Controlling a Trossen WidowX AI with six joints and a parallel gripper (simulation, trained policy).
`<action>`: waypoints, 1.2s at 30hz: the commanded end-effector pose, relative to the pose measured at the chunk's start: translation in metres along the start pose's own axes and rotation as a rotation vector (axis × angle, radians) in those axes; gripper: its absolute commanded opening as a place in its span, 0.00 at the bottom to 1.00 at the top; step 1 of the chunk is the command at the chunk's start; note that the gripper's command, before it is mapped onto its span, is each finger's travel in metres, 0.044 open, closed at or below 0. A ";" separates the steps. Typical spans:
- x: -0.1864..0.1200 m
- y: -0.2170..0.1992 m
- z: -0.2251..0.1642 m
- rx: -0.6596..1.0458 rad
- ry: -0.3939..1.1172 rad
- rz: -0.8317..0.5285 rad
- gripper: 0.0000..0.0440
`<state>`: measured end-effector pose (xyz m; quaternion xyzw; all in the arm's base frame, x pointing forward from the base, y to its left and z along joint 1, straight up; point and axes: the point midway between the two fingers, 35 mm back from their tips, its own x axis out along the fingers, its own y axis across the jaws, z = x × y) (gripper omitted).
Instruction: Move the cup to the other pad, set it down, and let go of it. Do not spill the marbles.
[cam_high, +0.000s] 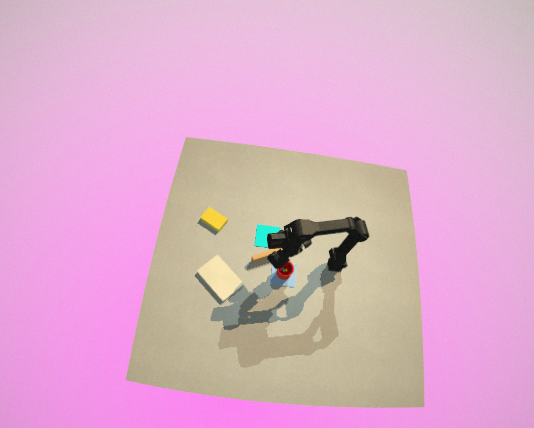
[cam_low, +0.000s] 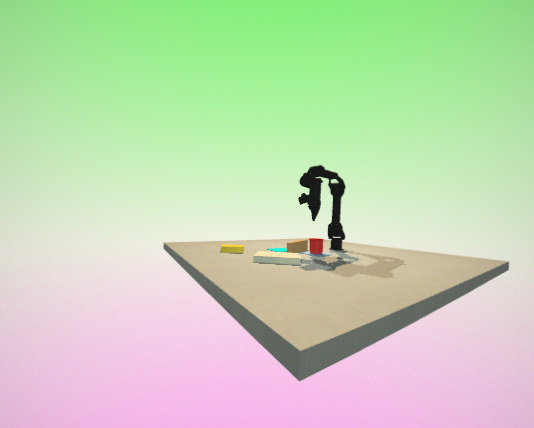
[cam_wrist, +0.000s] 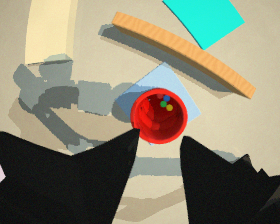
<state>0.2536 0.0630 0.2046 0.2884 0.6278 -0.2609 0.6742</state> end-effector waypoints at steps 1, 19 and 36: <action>0.010 -0.004 0.000 0.015 0.015 -0.048 0.33; 0.056 -0.017 -0.003 0.055 0.048 -0.187 0.38; 0.105 -0.028 -0.011 0.027 0.070 -0.261 0.41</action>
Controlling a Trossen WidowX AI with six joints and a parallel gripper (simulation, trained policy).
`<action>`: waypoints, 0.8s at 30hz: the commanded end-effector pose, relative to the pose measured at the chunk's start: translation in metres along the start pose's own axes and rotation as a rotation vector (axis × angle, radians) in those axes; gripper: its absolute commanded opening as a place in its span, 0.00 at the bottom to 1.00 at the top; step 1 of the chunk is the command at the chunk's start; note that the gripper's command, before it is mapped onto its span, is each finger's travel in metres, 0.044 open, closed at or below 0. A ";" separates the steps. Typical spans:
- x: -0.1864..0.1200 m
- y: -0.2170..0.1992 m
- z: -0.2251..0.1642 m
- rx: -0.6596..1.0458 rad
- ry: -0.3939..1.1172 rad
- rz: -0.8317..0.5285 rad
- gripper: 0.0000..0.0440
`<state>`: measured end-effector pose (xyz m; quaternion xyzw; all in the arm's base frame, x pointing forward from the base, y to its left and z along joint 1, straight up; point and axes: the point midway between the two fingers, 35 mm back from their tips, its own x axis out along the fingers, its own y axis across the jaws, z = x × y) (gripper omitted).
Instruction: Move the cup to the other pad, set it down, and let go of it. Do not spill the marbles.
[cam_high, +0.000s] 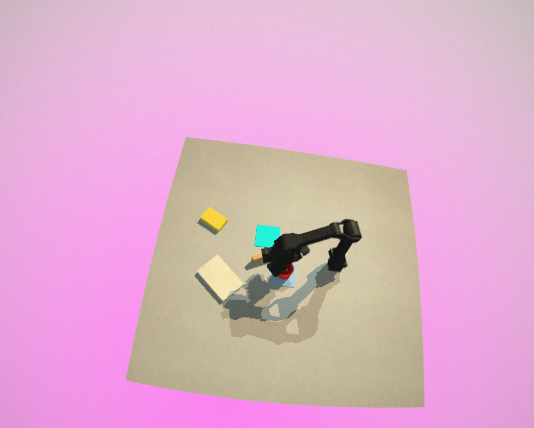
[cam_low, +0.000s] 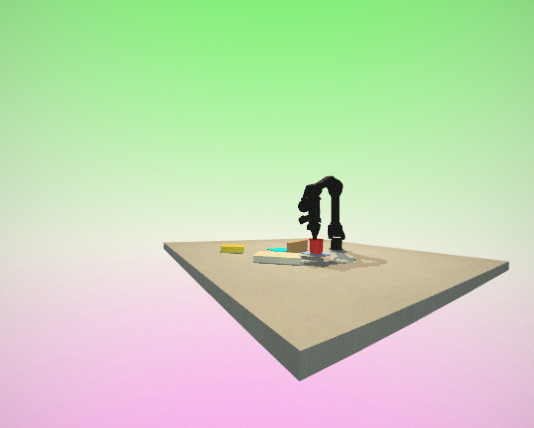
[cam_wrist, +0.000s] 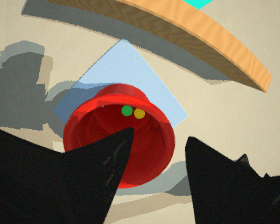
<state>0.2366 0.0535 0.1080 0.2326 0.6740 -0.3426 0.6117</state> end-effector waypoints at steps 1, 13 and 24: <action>0.014 0.000 -0.001 -0.017 0.005 -0.024 0.41; 0.051 0.000 -0.005 -0.111 0.013 -0.039 0.21; 0.043 0.003 0.002 -0.130 -0.011 0.001 0.00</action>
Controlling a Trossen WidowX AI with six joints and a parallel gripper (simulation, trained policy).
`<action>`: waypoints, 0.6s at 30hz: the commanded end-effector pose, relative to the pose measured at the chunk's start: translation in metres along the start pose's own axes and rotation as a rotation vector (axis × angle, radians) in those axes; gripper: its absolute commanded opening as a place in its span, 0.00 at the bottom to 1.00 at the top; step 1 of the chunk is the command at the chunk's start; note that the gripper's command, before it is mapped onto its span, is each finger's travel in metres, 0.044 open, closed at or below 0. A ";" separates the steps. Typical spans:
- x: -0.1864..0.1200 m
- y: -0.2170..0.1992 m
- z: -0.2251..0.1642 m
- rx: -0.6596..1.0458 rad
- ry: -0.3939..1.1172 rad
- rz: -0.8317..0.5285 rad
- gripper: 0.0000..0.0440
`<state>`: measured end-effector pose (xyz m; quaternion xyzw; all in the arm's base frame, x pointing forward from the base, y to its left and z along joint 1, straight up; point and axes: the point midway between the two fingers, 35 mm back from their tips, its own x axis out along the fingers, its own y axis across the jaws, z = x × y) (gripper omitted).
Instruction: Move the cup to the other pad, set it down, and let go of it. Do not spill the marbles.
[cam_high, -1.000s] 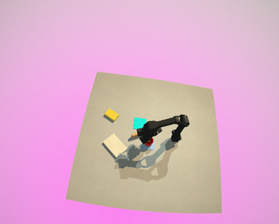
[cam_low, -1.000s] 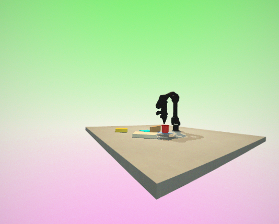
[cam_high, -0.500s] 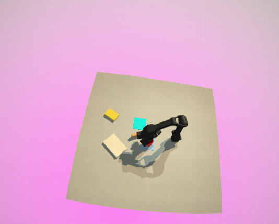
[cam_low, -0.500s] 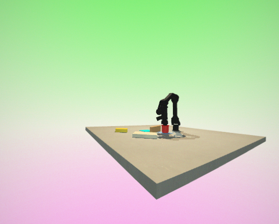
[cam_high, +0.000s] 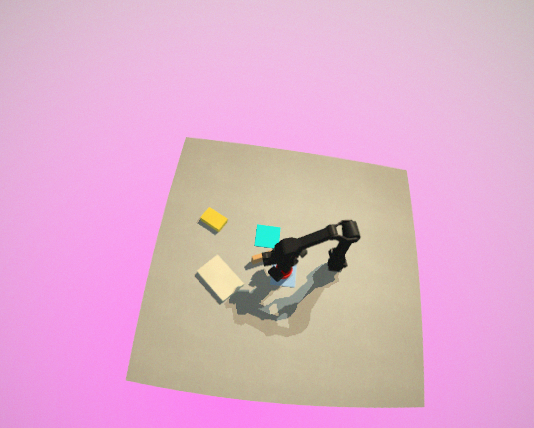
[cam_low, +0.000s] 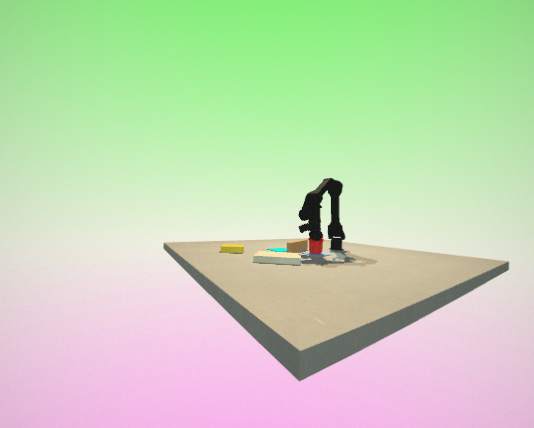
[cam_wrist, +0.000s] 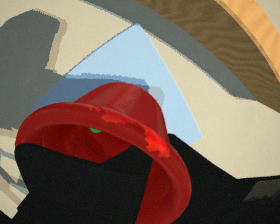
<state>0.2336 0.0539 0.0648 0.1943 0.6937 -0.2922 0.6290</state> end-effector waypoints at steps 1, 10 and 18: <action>-0.001 -0.003 0.004 0.009 -0.011 -0.007 0.00; -0.020 -0.001 0.009 0.047 -0.025 0.038 0.00; -0.046 -0.003 0.017 0.108 -0.042 0.096 0.00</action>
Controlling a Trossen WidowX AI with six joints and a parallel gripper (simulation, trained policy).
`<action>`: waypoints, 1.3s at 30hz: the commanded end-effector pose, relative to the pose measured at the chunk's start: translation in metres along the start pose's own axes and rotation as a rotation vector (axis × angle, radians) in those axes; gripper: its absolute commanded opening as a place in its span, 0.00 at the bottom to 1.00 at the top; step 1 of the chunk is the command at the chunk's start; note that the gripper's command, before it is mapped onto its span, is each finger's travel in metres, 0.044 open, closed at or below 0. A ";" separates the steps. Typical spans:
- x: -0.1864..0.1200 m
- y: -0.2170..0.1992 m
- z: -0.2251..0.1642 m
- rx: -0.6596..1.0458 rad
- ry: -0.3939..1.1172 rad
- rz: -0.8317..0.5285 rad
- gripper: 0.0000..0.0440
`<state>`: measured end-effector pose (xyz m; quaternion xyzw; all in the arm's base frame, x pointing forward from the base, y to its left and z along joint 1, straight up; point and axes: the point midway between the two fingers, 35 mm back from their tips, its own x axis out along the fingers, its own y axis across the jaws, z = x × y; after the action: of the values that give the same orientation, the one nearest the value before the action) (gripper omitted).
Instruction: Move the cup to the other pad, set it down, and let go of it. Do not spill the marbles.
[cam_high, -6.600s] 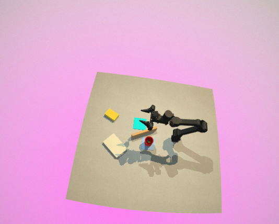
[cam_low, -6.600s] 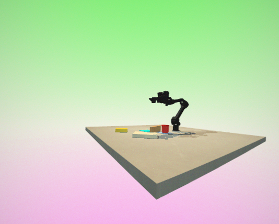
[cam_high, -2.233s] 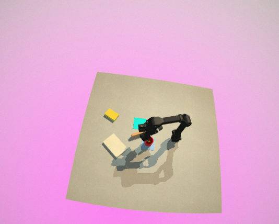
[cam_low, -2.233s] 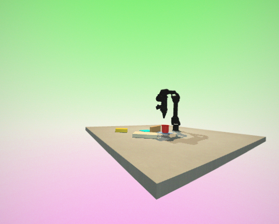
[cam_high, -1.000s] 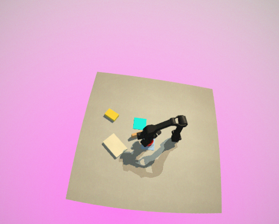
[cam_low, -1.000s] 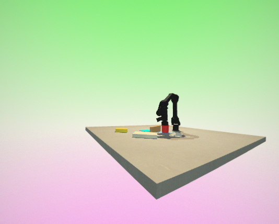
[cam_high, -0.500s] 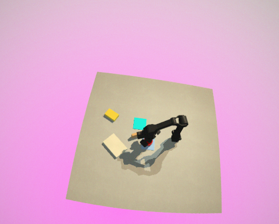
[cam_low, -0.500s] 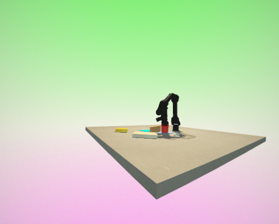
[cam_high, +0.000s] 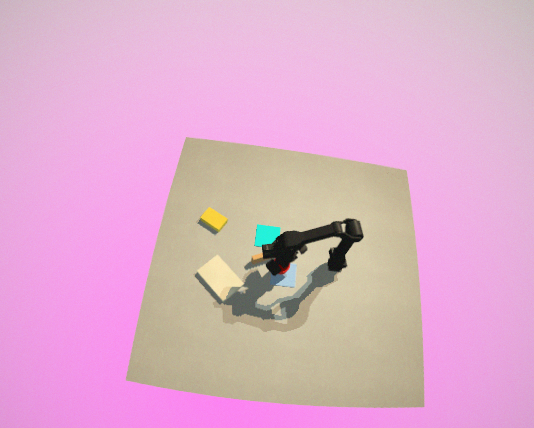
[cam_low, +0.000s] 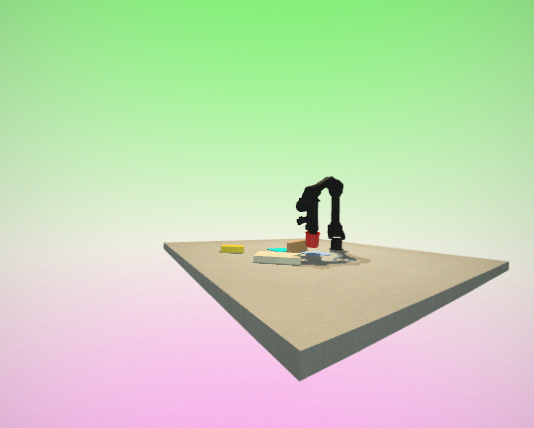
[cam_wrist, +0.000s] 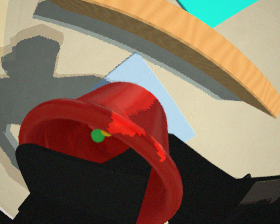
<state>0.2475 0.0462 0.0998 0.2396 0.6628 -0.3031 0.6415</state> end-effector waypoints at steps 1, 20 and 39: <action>-0.014 0.000 0.004 0.031 -0.011 0.034 0.00; -0.060 -0.009 0.056 0.188 -0.110 0.159 0.00; -0.053 -0.028 0.129 0.334 -0.215 0.220 0.00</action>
<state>0.3182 -0.0527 0.1623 0.3795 0.5042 -0.3536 0.6905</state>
